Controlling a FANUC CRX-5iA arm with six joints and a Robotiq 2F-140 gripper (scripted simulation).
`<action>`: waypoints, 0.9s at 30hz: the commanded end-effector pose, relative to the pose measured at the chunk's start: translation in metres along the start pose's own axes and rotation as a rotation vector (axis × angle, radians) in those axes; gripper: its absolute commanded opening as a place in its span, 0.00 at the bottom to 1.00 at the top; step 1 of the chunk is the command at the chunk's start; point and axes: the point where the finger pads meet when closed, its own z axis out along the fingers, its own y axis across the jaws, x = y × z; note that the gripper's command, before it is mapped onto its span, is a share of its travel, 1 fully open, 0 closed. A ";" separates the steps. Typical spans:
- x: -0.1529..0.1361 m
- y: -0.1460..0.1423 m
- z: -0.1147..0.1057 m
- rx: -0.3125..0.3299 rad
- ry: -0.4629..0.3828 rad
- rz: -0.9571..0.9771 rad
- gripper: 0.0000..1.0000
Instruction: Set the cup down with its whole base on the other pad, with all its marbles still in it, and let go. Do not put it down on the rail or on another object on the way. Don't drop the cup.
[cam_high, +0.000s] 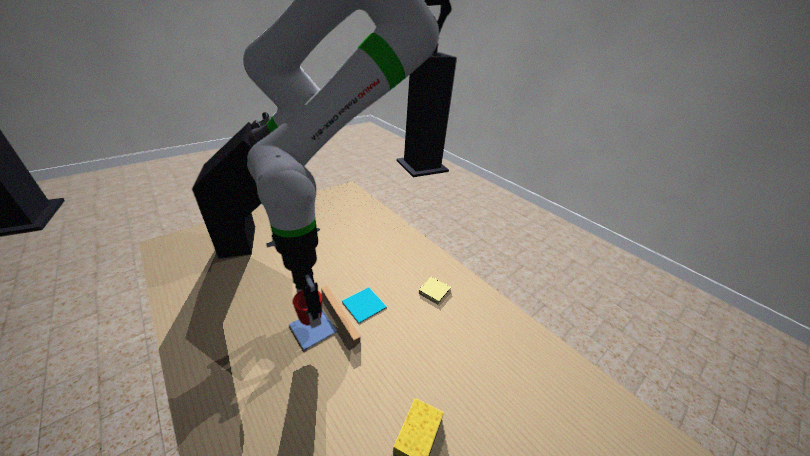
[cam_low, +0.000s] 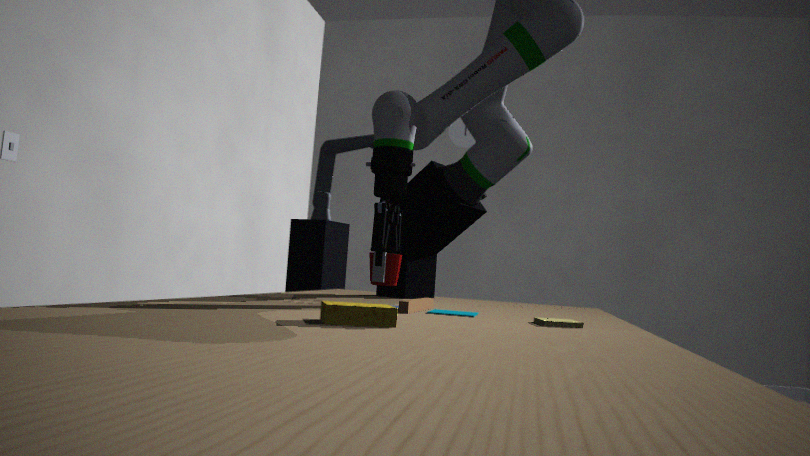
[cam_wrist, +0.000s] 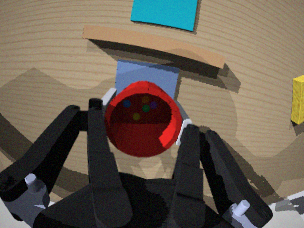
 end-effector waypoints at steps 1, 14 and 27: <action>0.003 0.000 0.000 0.000 0.000 0.000 0.49; 0.032 0.000 0.000 0.000 0.000 0.000 0.49; 0.081 0.001 0.000 0.000 0.000 0.000 0.49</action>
